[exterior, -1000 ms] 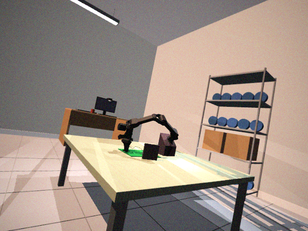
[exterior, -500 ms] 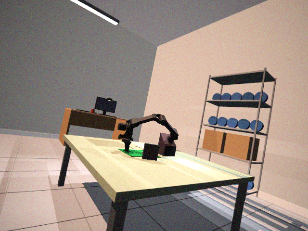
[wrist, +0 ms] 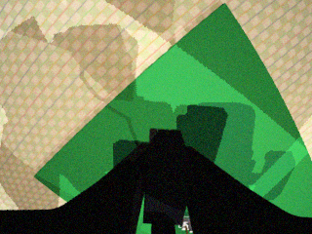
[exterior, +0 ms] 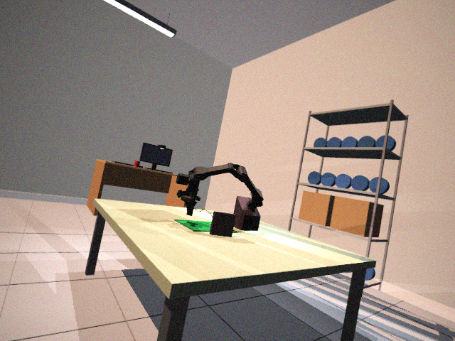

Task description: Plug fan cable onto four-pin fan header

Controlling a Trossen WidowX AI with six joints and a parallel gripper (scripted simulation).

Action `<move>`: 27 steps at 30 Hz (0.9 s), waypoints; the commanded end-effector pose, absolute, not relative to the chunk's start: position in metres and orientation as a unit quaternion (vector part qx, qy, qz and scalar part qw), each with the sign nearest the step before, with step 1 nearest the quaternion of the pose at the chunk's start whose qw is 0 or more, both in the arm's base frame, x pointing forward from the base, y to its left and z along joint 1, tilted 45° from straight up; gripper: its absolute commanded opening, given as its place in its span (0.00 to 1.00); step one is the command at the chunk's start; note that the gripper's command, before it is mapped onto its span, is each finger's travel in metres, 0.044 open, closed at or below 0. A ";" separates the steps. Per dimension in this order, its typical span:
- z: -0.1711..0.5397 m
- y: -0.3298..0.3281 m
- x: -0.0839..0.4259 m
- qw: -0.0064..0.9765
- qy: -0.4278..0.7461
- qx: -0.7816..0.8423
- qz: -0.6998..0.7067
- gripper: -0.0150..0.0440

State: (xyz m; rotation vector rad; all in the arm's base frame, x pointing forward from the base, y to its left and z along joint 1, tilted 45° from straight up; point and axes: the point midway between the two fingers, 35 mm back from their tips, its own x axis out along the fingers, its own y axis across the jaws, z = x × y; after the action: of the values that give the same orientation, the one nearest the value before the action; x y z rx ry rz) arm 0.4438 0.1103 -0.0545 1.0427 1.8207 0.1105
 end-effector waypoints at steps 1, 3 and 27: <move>-0.049 0.111 0.435 0.470 0.753 0.461 -0.005 0.25; -0.047 0.112 0.430 0.454 0.752 0.477 -0.031 0.25; -0.024 0.122 0.356 0.222 0.677 0.618 -0.332 0.25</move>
State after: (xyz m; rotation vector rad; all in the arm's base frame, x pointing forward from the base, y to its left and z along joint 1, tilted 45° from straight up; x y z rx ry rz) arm 0.3685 0.1207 -0.0265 1.6343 1.8862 -0.7863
